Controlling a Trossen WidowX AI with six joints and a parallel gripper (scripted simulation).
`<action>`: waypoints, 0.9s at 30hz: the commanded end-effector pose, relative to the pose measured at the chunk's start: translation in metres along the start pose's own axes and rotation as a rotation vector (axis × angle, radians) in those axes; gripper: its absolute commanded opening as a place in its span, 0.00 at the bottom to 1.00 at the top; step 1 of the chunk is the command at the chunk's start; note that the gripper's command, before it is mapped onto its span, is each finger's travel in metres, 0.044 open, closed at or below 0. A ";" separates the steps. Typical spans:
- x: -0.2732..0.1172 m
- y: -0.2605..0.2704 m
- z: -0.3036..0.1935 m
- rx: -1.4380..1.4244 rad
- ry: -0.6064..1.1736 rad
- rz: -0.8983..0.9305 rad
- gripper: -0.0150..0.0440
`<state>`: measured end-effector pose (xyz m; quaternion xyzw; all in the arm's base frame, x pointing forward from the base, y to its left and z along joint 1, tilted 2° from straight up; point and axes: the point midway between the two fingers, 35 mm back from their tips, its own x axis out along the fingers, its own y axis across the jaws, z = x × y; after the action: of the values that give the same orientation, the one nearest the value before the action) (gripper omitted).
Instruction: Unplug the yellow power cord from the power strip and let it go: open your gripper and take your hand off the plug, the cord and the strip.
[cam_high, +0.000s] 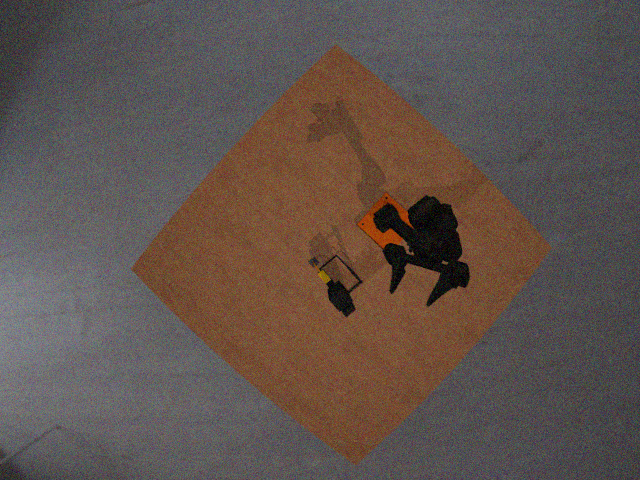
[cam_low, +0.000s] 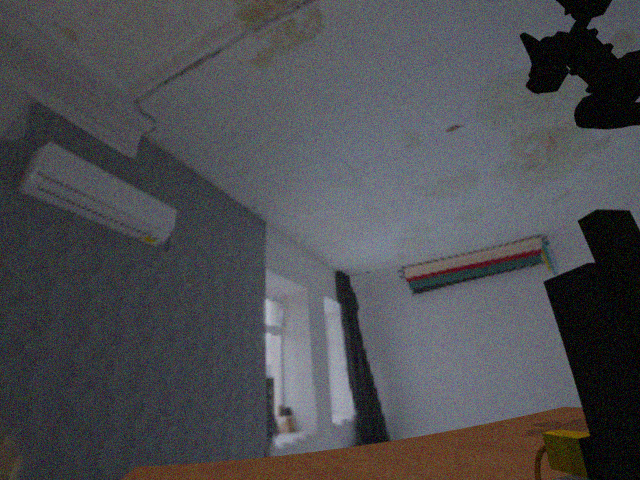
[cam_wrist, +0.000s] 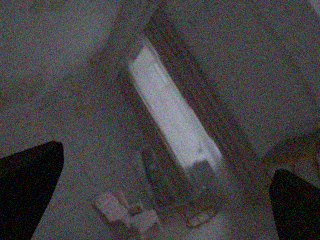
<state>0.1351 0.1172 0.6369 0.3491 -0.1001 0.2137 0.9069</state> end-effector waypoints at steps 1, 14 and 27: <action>-0.001 0.000 0.002 0.005 -0.002 0.005 0.89; -0.028 -0.024 0.088 0.372 -0.107 0.250 0.53; -0.027 -0.104 0.158 0.672 -0.284 0.312 0.53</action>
<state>0.1347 -0.0286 0.6896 0.5905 -0.1879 0.3349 0.7098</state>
